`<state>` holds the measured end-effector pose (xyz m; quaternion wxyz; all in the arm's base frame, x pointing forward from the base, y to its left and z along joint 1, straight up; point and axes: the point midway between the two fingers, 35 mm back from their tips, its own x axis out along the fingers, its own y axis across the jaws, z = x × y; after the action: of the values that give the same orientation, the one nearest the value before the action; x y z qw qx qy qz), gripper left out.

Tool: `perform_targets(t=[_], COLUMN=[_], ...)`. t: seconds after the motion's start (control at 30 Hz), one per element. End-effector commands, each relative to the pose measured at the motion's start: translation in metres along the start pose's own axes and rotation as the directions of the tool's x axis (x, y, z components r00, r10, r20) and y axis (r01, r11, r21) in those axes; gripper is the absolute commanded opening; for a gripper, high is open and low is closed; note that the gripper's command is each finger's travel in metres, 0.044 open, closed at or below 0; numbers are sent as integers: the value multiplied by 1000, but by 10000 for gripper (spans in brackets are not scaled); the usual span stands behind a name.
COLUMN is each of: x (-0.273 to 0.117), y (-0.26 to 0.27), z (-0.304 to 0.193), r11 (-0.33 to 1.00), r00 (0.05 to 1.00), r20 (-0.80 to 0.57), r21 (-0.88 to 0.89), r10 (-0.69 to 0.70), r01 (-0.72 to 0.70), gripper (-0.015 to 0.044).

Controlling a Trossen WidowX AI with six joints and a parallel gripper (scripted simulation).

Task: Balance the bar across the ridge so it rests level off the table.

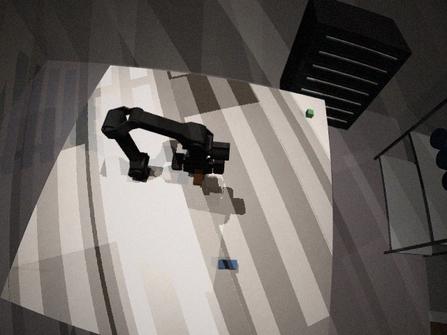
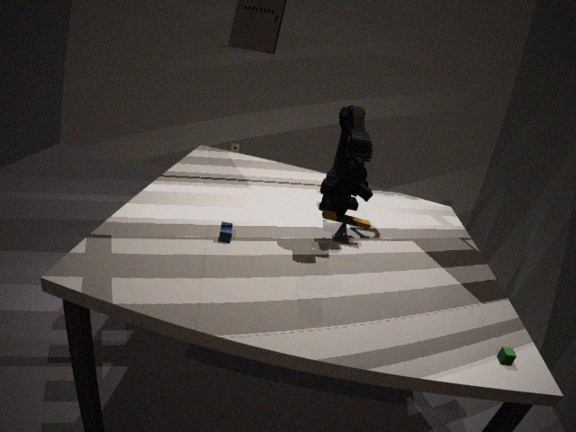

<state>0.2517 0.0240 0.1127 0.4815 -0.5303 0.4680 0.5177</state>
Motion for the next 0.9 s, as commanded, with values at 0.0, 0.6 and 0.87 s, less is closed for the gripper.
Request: perform_targets(t=[0.0, 0.6, 0.87], x=[0, 0, 0], y=[0, 0, 0], z=[0, 0, 0], r11=[1000, 1000, 1000], r00=[1000, 1000, 1000], r20=[0, 0, 0], r21=[0, 0, 0], r10=[0, 0, 0], r01=[0, 0, 0], gripper=[170, 185, 185])
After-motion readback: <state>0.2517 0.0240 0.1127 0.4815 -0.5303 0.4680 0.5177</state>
